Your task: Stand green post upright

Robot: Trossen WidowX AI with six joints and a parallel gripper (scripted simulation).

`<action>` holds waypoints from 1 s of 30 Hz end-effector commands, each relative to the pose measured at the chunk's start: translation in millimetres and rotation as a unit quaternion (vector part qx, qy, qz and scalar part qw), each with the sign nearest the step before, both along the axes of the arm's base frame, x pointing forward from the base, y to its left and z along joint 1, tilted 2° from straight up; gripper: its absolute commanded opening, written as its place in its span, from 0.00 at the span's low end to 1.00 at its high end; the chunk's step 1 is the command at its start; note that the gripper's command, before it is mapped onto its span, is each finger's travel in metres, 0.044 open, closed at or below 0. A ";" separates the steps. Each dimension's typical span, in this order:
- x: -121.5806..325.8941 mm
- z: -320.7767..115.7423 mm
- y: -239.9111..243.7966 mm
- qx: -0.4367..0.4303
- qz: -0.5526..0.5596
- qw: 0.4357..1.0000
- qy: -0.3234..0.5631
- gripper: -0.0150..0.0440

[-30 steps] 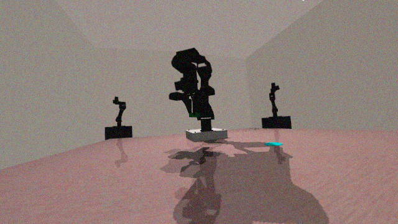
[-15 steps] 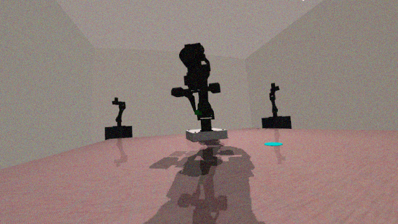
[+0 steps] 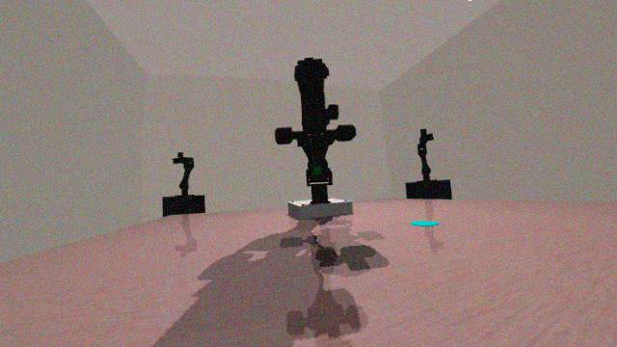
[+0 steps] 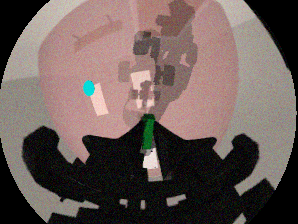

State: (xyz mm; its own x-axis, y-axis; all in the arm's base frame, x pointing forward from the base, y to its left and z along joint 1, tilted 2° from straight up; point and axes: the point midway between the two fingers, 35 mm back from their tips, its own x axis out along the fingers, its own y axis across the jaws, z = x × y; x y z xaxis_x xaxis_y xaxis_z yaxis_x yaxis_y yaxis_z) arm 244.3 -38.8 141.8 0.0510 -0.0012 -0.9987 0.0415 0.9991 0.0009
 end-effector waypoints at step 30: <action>45.1 12.0 77.0 -0.014 0.283 0.959 -0.003 0.29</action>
